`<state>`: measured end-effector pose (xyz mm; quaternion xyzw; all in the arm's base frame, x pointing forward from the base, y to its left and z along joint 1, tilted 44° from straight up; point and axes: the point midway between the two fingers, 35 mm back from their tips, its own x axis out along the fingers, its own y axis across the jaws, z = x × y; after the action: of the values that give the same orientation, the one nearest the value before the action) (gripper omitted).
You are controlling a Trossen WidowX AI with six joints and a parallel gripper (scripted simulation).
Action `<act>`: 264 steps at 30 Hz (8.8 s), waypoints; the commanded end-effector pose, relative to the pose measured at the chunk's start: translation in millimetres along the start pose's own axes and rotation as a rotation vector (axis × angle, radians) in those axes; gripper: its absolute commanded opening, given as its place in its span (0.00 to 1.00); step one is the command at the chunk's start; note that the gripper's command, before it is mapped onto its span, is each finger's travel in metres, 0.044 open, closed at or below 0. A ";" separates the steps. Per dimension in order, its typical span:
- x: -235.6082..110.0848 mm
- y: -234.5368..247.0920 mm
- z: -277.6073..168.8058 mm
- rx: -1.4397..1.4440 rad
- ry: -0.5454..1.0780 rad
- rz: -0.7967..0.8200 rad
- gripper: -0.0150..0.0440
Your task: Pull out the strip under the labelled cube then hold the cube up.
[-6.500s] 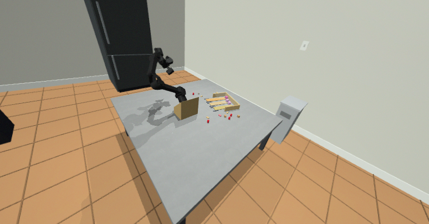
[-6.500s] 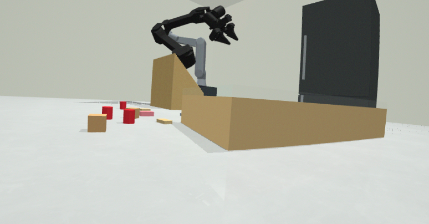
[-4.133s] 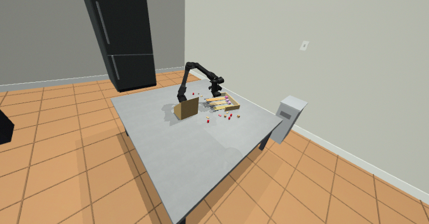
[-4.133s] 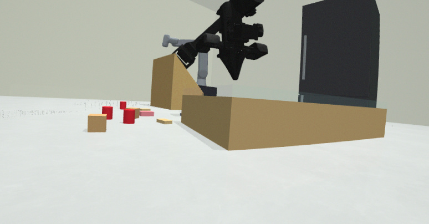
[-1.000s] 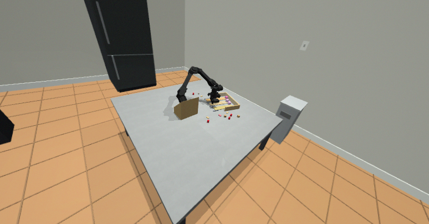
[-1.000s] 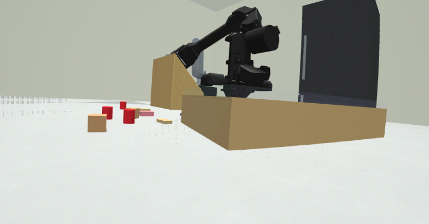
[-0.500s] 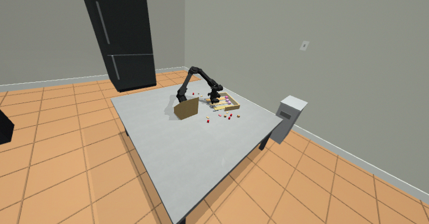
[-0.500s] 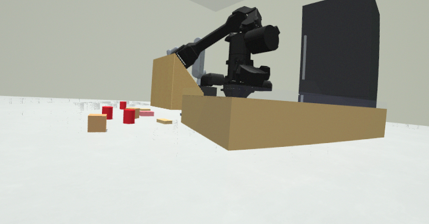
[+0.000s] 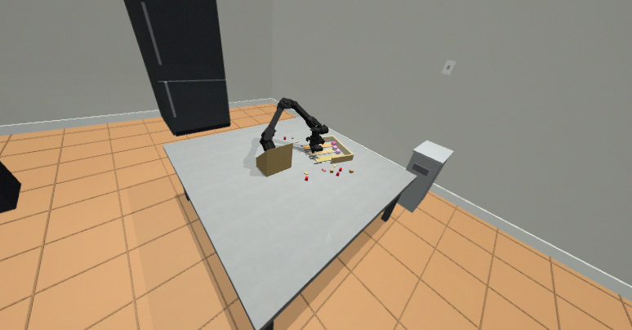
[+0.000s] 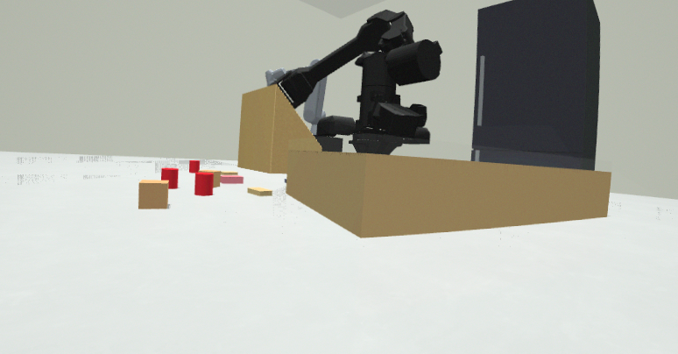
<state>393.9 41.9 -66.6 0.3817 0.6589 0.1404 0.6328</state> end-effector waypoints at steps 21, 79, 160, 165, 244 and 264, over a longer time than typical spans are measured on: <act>5.1 0.2 -25.8 0.004 0.008 0.002 0.25; 6.8 1.0 -104.2 0.007 0.012 0.002 0.25; 6.4 2.3 -180.8 0.010 0.015 0.002 0.25; 6.3 2.3 -184.5 0.010 0.015 0.002 0.25; -50.1 3.9 -76.3 -0.020 0.009 0.000 1.00; -58.6 8.4 -5.9 -0.022 0.006 0.000 1.00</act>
<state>374.8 13.4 -15.4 0.3770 0.6586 0.1486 0.6341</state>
